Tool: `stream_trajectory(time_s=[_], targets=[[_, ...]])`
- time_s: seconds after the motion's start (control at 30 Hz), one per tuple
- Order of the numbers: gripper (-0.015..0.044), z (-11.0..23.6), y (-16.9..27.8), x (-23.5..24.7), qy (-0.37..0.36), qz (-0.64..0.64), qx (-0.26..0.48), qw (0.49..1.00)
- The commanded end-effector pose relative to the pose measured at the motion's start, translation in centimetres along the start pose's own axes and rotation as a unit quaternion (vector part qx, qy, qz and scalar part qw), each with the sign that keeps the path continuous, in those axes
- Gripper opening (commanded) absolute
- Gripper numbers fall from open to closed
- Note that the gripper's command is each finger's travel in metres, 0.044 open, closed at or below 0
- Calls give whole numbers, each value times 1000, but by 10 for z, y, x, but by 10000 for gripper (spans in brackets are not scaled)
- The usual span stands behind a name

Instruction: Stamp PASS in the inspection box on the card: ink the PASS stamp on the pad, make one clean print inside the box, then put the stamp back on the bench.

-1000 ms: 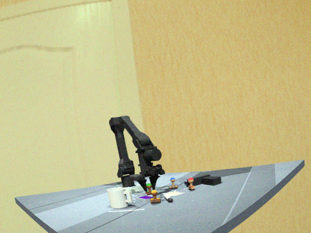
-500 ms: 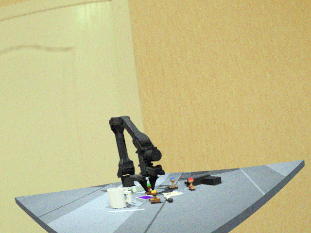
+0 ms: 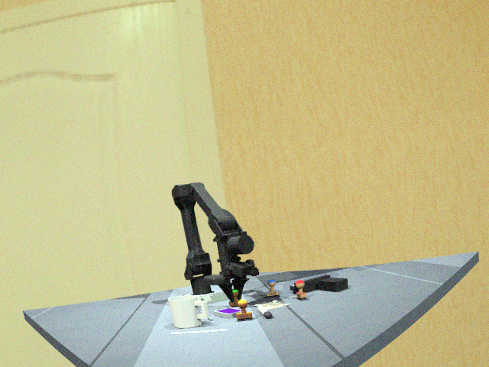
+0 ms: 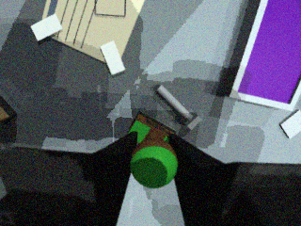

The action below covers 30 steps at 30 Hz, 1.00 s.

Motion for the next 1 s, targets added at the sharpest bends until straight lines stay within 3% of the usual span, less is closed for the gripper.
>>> stream_trajectory(time_s=[0.0,0.97], targets=[[0,2,0,0,-1,0,0,1000],[0,15,-2,0,-1,0,0,1000]])
Point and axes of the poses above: the point midway between the two fingers, 35 mm back from their tips, its own z axis back along the fingers, its own x axis across the jaws, y = z × x, the point moved 8 cm from there along z, back along the fingers, and after that the axes turned 14 degrees about -z, right-handed, at the moved point
